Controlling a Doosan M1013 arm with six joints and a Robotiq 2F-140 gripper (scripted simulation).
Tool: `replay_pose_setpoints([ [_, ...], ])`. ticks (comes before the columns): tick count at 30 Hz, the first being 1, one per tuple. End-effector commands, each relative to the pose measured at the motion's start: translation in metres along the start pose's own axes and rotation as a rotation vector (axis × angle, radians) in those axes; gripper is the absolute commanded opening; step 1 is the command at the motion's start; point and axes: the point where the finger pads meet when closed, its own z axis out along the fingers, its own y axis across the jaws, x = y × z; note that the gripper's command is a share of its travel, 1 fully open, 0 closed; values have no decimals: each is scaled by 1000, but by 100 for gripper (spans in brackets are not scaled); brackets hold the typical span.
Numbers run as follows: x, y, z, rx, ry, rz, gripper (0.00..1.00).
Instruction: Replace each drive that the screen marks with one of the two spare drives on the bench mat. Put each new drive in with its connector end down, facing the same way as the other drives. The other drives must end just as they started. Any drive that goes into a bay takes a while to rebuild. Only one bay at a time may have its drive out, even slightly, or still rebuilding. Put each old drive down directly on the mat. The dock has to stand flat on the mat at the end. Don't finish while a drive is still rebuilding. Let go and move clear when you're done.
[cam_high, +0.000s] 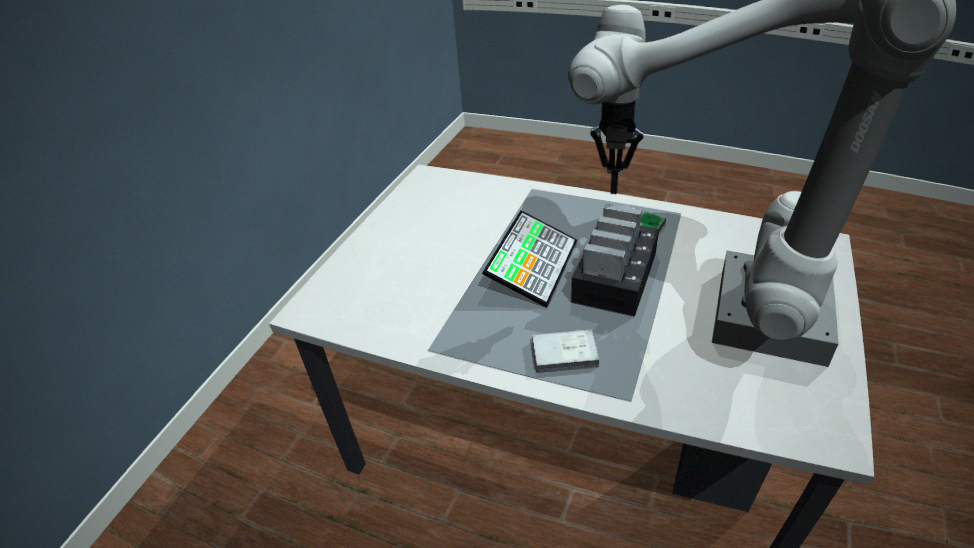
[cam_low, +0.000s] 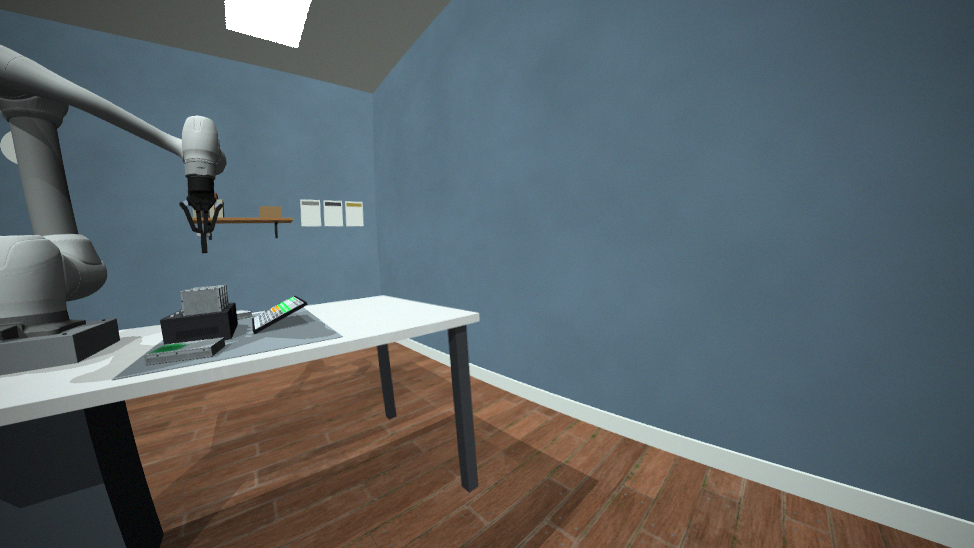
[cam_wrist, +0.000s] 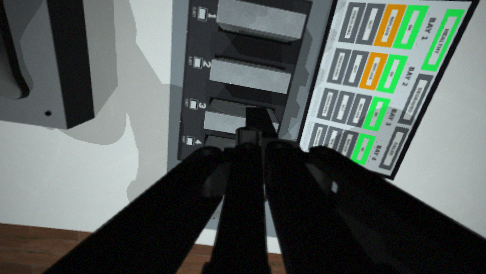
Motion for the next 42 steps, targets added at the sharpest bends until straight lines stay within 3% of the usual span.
replay_pose_setpoints([
  [1,8,7,1,-2,3,-167,10],
  [5,19,16,4,-2,3,-414,10],
  [7,19,16,4,-2,3,-414,10],
  [11,35,28,8,-2,1,-704,10],
  [22,99,64,23,5,-15,-1326,10],
  [24,99,64,23,5,-15,-1326,10],
  [25,106,67,24,7,-17,-1497,10],
  [39,213,99,50,27,-43,-2280,10],
  [41,213,99,50,27,-43,-2280,10],
  [42,220,100,52,32,-48,-2452,10],
])
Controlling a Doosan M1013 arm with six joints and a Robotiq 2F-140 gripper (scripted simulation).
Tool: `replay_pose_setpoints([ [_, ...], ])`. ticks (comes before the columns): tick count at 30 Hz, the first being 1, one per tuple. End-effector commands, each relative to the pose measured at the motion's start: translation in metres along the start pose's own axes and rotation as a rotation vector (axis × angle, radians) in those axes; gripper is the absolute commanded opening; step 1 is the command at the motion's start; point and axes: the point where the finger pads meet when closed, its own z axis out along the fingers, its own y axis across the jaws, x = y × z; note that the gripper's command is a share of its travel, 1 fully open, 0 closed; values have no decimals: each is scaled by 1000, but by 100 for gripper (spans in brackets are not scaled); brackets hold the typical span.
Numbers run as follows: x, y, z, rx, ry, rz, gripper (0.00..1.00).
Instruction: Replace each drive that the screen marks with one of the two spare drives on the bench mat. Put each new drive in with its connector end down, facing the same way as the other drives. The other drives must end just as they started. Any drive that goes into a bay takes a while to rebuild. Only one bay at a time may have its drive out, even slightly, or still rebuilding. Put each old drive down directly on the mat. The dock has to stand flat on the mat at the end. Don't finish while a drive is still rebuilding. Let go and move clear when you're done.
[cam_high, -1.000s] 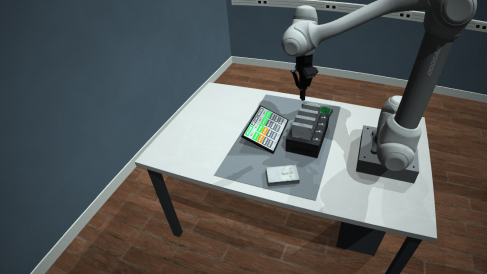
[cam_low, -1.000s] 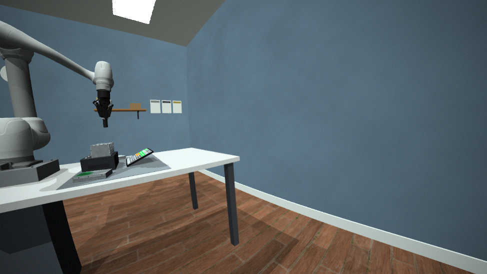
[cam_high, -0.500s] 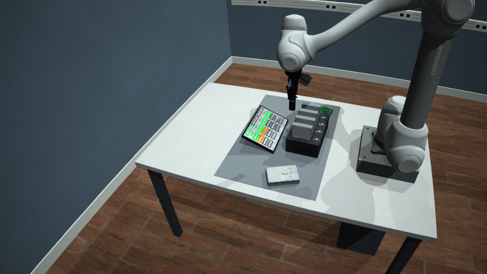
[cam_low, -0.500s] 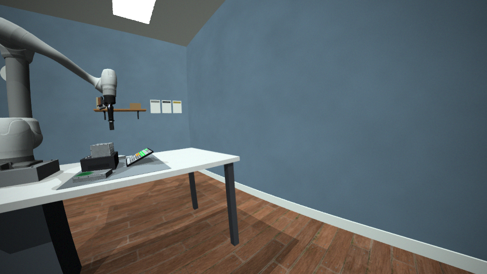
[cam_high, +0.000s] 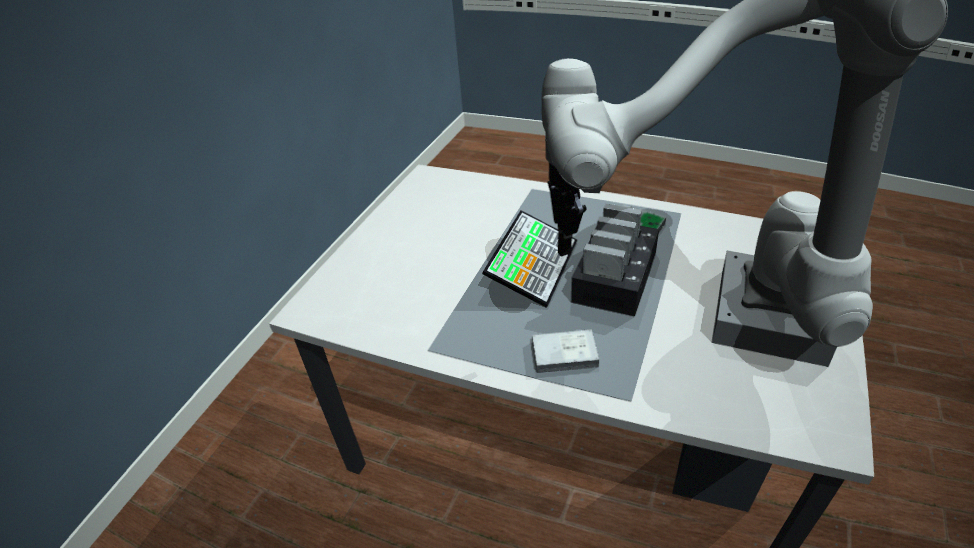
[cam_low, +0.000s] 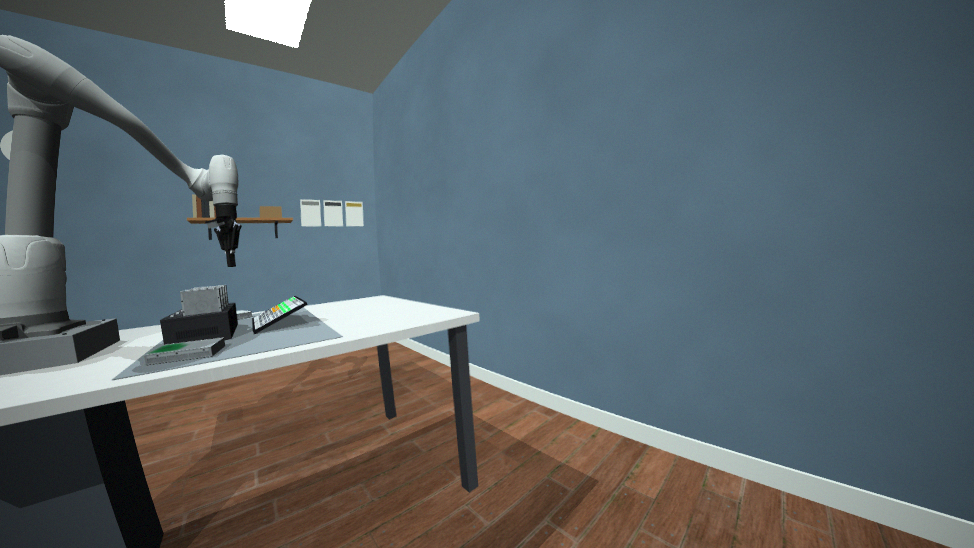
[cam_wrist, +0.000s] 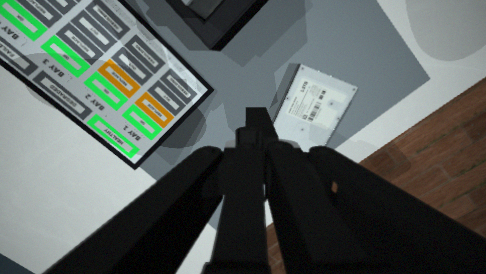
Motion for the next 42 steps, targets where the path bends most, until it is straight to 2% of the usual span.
replay_pose_setpoints([
  [1,-17,14,4,-6,-10,-279,10],
  [14,-63,66,19,27,-12,-1003,10],
  [16,-63,66,19,27,-12,-1003,10],
  [17,-65,69,19,33,-11,-1168,10],
  [31,-74,81,23,58,1,-1901,10],
  [33,-74,81,23,58,1,-1901,10],
  [34,-74,81,23,58,2,-2057,89],
  [42,-74,81,23,43,-13,-2448,89],
])
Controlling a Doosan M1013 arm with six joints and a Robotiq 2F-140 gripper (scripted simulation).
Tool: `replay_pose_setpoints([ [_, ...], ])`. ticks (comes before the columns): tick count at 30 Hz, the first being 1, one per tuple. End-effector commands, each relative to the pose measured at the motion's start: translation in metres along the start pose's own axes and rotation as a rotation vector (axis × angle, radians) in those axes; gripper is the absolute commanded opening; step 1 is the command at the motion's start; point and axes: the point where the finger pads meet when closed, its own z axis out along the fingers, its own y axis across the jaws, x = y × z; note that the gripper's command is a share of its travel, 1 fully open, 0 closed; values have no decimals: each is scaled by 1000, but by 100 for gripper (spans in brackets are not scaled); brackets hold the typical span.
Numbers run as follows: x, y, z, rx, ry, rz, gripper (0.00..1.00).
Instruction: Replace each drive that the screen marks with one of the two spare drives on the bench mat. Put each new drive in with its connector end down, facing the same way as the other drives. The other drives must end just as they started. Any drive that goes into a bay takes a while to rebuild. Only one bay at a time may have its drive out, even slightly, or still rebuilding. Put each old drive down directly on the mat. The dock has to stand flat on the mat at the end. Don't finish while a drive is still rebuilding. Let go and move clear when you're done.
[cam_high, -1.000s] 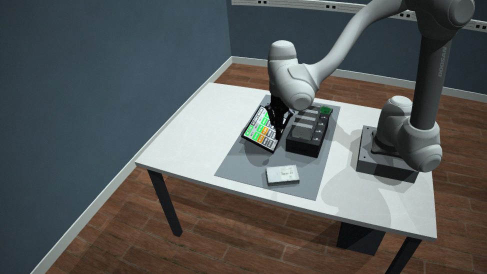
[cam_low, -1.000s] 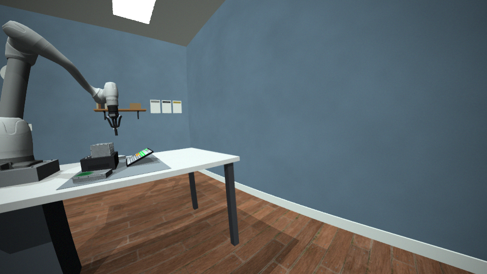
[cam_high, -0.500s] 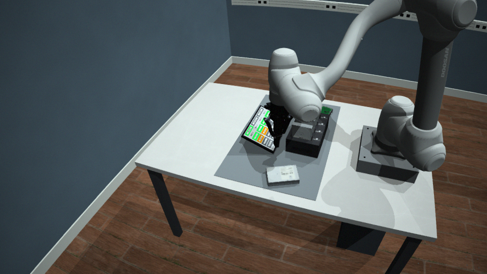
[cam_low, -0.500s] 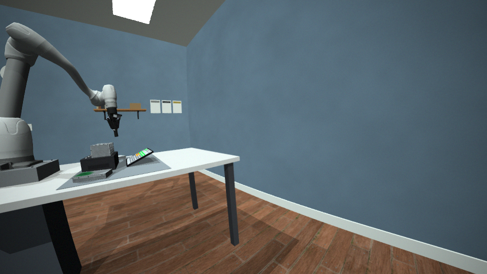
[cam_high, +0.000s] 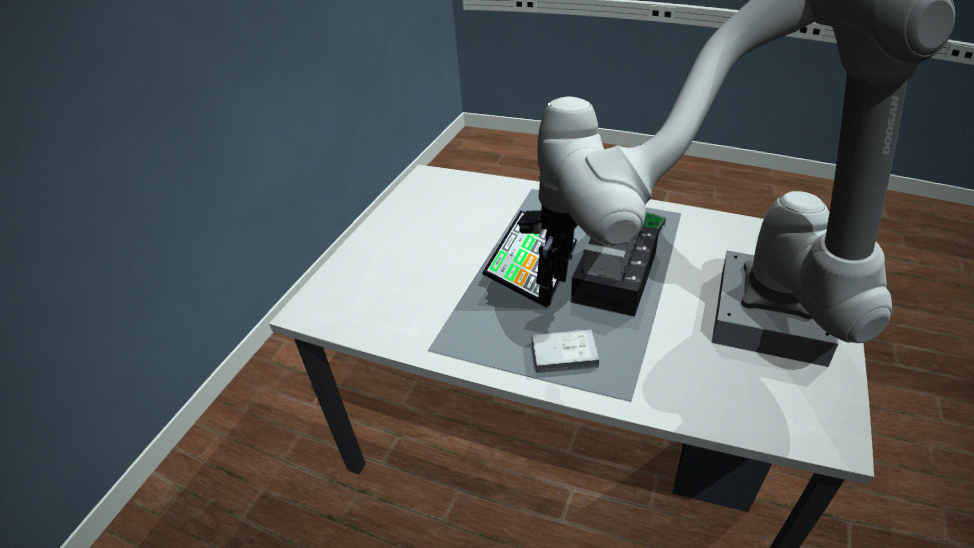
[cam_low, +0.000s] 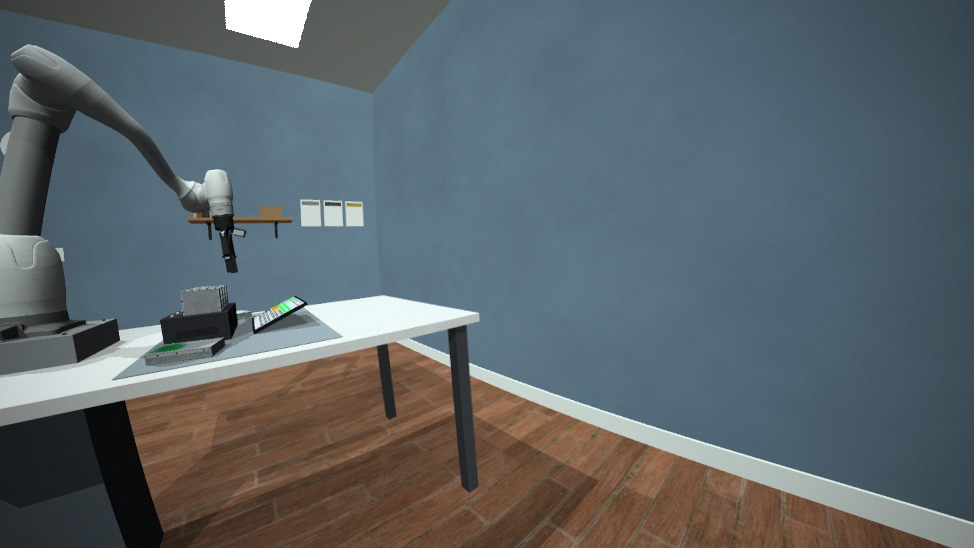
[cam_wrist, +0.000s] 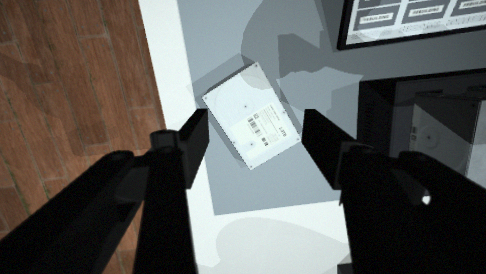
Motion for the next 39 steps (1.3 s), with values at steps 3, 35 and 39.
replay_pose_setpoints([
  [3,1,0,-1,44,-54,-373,89],
  [35,0,0,6,69,-87,-555,89],
  [39,-1,-1,15,69,-87,-555,89],
])
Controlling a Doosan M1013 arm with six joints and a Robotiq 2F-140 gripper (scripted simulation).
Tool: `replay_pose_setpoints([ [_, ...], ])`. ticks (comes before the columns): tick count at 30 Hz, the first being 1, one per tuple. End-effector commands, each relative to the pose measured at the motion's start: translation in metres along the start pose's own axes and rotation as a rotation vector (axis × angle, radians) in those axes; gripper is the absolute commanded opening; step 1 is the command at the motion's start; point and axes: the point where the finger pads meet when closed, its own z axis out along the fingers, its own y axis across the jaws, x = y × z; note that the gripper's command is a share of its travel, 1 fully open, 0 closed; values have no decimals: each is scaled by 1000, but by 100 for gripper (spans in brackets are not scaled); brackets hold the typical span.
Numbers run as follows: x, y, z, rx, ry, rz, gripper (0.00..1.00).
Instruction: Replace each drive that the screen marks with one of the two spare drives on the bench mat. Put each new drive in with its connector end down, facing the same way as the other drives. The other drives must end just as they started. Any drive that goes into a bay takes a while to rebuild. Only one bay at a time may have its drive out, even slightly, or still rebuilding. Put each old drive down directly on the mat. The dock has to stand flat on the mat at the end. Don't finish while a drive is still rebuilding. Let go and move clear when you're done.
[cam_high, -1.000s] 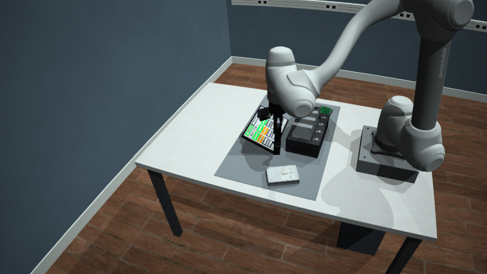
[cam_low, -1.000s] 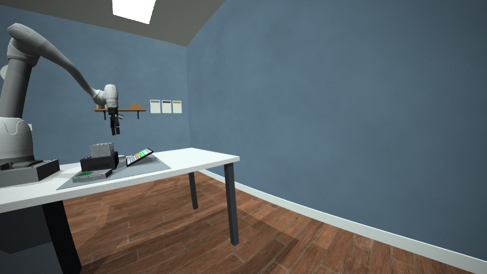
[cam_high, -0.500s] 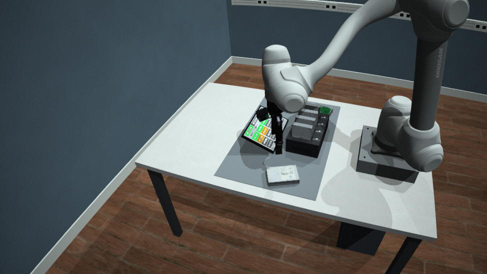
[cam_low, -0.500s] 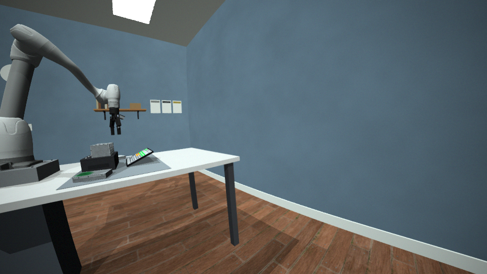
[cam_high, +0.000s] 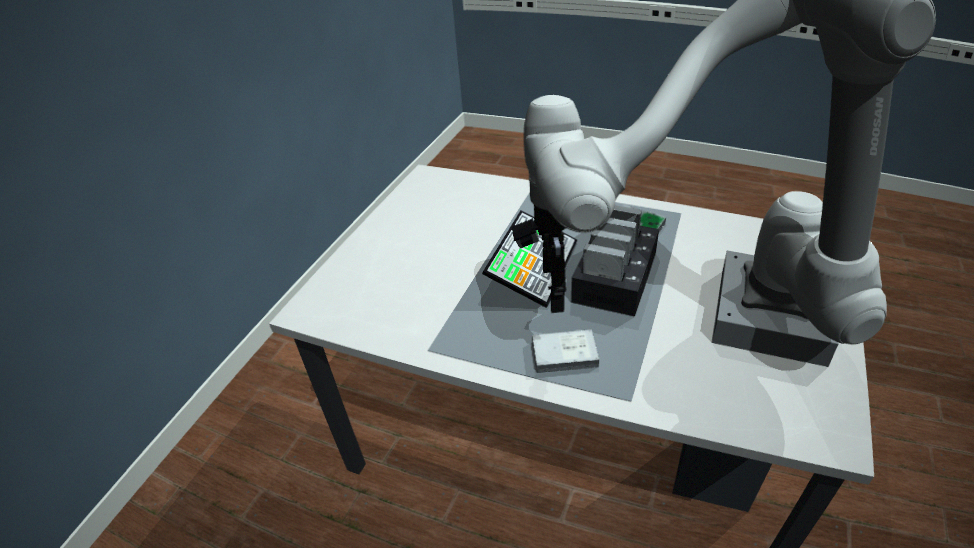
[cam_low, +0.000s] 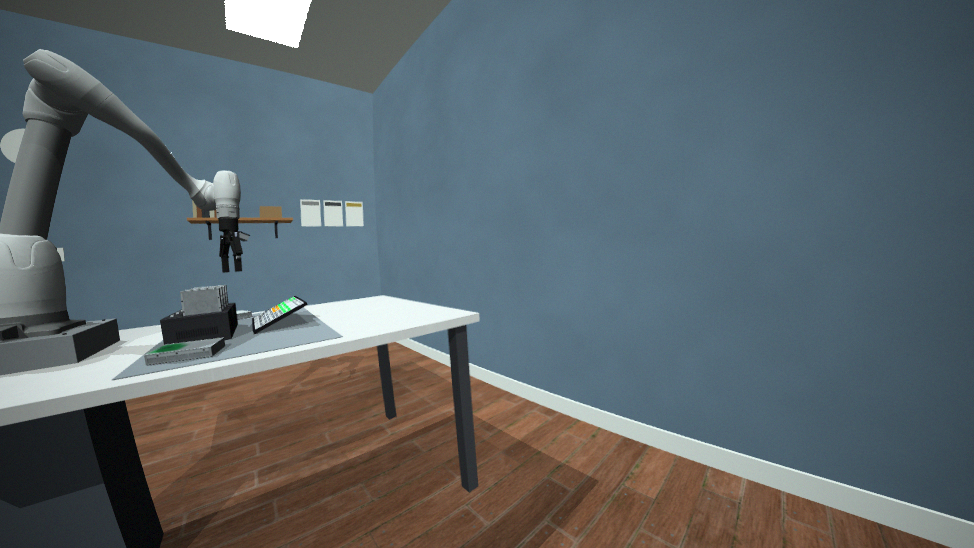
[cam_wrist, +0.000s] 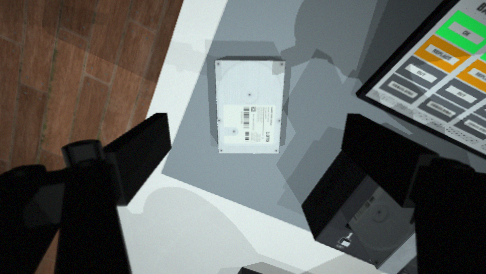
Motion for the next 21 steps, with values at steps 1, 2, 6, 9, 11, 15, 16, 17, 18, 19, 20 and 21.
replay_pose_setpoints([
  [1,0,0,8,0,1,0,89],
  [2,0,0,8,0,1,0,89],
  [6,0,0,19,0,1,0,89],
  [9,0,0,32,0,1,0,89],
  [11,0,0,42,0,1,0,89],
  [15,1,0,63,0,1,0,89],
  [16,1,0,69,0,1,0,89],
  [17,1,0,74,0,1,0,89],
  [18,1,0,79,0,1,0,89],
  [19,1,0,79,0,1,0,89],
  [20,1,0,79,0,1,0,89],
  [21,1,0,84,0,1,0,89],
])
